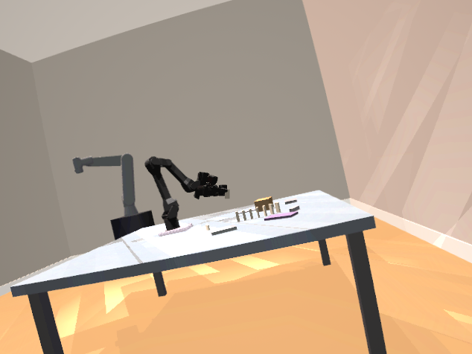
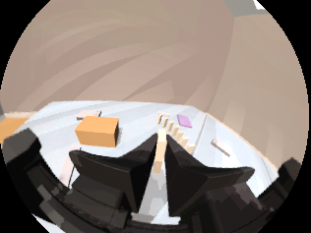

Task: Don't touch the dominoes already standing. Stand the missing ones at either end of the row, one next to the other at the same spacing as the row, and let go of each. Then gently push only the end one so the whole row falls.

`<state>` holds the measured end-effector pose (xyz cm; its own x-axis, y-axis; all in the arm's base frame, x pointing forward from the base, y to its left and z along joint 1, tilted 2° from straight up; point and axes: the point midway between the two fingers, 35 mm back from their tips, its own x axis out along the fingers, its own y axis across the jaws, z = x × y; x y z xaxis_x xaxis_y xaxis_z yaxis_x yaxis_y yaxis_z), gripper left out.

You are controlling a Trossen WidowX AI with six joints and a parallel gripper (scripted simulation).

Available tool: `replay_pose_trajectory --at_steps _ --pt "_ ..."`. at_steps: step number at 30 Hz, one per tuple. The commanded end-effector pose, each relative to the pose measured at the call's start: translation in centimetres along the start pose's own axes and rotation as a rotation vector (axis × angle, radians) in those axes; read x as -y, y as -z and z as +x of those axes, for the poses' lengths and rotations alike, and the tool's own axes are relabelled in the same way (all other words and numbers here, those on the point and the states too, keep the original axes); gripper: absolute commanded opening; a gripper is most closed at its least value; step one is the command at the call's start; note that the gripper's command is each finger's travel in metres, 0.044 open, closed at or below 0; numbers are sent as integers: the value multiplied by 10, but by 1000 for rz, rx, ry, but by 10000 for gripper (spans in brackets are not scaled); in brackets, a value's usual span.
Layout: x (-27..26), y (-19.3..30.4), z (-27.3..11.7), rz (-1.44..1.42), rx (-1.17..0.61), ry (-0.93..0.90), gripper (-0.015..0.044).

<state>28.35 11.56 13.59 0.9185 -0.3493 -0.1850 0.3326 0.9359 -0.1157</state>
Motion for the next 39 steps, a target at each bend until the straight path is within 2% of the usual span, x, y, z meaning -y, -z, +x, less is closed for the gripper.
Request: replay_pose_trajectory --at_steps 1,14,39 --pt "10 3 -9 19 42 26 24" --pt "47 11 -37 131 151 108 24" --pt "42 21 -34 140 150 110 24"
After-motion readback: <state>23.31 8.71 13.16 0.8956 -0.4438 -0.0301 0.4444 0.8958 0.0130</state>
